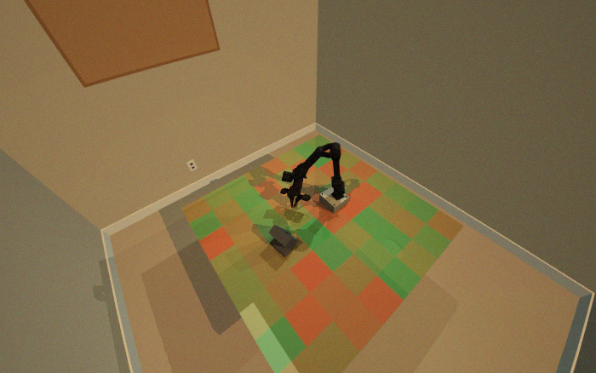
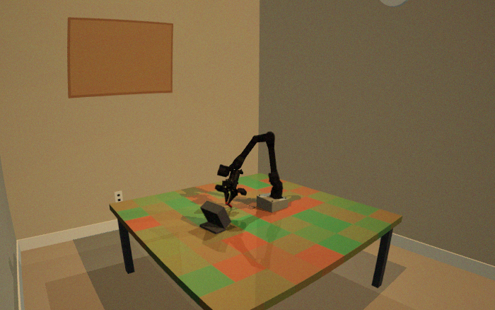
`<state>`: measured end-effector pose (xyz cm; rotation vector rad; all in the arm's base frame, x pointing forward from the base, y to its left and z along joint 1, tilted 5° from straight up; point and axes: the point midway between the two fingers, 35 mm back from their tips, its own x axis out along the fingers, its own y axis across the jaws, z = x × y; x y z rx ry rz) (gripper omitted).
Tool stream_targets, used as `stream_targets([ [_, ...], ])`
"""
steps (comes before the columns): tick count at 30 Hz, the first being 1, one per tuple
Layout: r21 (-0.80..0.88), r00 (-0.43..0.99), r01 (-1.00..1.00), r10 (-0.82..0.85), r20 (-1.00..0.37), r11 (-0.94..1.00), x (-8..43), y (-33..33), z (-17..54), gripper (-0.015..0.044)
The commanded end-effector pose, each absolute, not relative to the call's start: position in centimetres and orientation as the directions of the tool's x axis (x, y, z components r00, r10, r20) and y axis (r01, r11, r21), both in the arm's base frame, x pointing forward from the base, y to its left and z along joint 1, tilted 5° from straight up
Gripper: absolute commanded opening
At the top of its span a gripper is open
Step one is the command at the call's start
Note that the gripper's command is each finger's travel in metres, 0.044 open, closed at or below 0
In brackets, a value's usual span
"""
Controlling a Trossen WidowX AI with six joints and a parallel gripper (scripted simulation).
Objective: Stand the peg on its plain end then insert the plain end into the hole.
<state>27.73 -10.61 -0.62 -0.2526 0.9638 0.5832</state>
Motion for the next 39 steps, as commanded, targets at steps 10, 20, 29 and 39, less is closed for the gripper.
stream_targets([
  [10, 0.051, 0.506, -0.574, 0.403, -0.763, 0.817, 27.0, -11.0, -0.3, 0.0051],
  [20, 0.051, 0.559, -0.573, 0.436, -0.705, 0.818, 26.4, -11.3, -0.1, 0.0051],
  [29, 0.052, 0.603, -0.573, 0.464, -0.649, 0.818, 25.9, -11.7, 0.0, 0.0051],
  [39, 0.052, 0.649, -0.573, 0.492, -0.581, 0.818, 25.4, -12.1, 0.1, 0.0051],
])
